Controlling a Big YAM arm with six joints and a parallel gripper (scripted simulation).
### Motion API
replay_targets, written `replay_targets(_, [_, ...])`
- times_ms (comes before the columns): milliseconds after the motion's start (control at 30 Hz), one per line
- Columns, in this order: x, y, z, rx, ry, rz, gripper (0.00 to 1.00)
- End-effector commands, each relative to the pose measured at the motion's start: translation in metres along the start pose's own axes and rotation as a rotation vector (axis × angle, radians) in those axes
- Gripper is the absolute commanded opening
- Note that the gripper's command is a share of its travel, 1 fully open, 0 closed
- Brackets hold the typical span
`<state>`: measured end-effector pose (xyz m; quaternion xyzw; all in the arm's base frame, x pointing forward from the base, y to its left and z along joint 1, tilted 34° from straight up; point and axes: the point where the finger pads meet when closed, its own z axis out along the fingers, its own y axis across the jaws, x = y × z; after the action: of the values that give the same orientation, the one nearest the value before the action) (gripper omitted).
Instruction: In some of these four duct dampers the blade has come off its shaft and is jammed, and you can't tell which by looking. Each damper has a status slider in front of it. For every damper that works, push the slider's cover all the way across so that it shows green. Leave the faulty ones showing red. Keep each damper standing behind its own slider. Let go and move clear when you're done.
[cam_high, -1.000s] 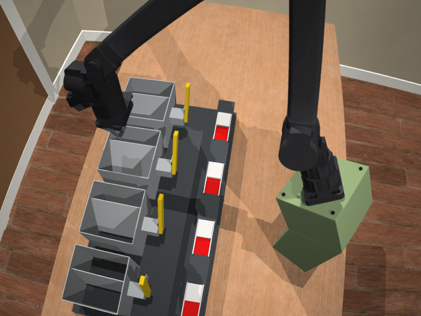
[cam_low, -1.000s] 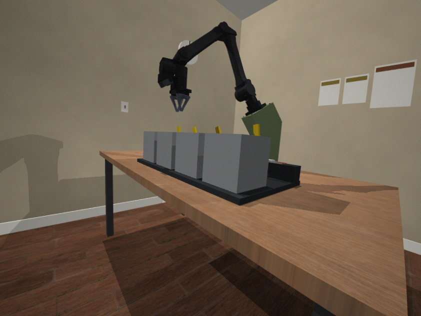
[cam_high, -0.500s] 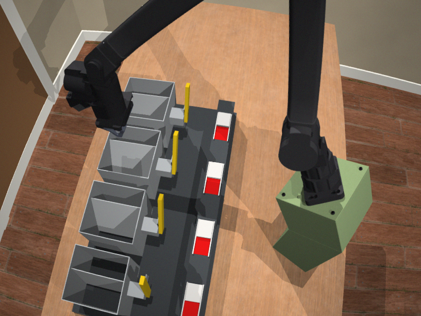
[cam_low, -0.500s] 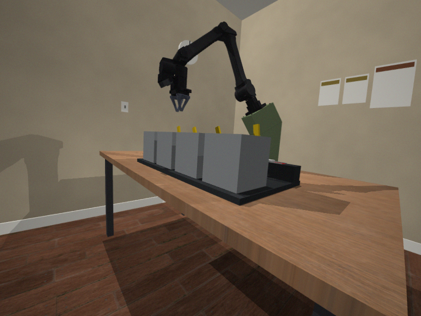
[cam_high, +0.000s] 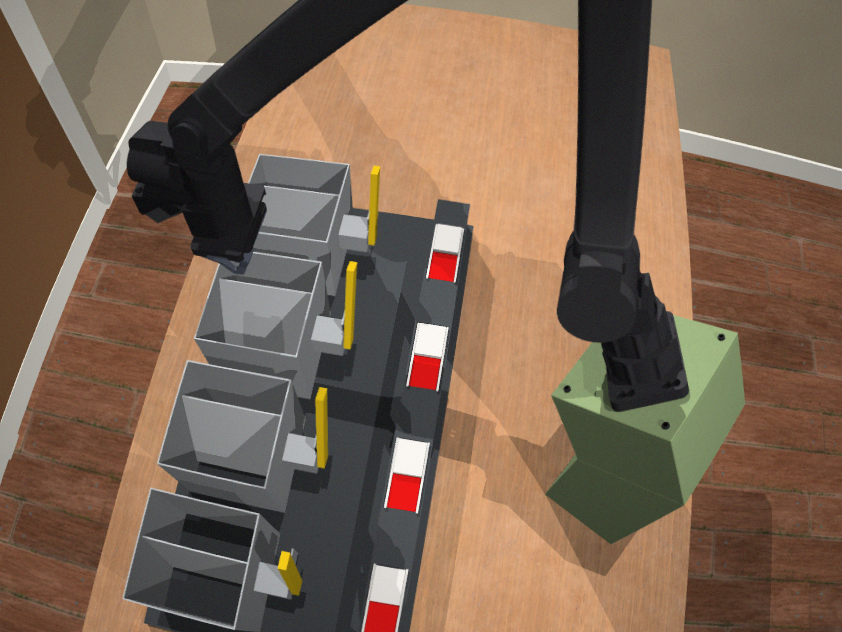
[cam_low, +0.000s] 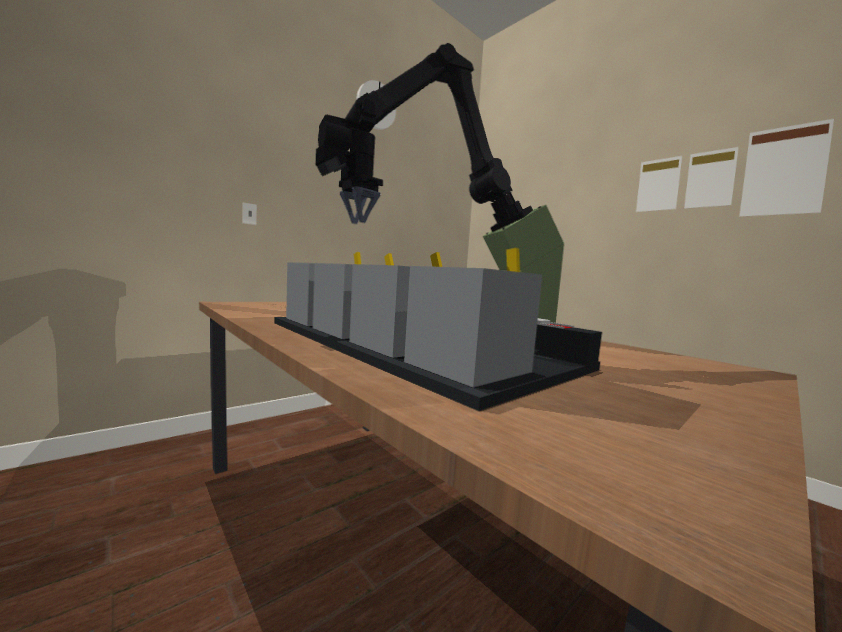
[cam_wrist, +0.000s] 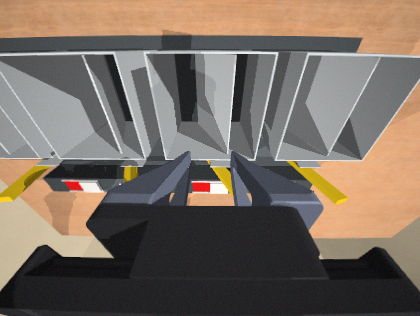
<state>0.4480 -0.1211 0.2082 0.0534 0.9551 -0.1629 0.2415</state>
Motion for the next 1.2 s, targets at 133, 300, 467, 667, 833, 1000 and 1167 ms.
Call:
replay_targets(133, [-0.002,-0.004,-0.008,0.008,-0.033,0.015,0.36])
replay_targets(300, [-0.002,-0.006,-0.007,0.008,-0.032,0.016,0.36])
replay_targets(467, [0.03,-0.025,0.003,-0.094,-0.027,0.005,0.36])
replay_targets(667, [0.068,-0.044,0.015,-0.216,-0.023,-0.001,0.36])
replay_targets(833, [0.114,-0.057,0.036,-0.358,0.031,0.0,0.36])
replay_targets(1000, [0.137,-0.068,0.041,-0.44,0.021,0.007,0.36])
replay_targets(1167, [0.134,-0.061,0.041,-0.451,0.019,-0.013,0.36])
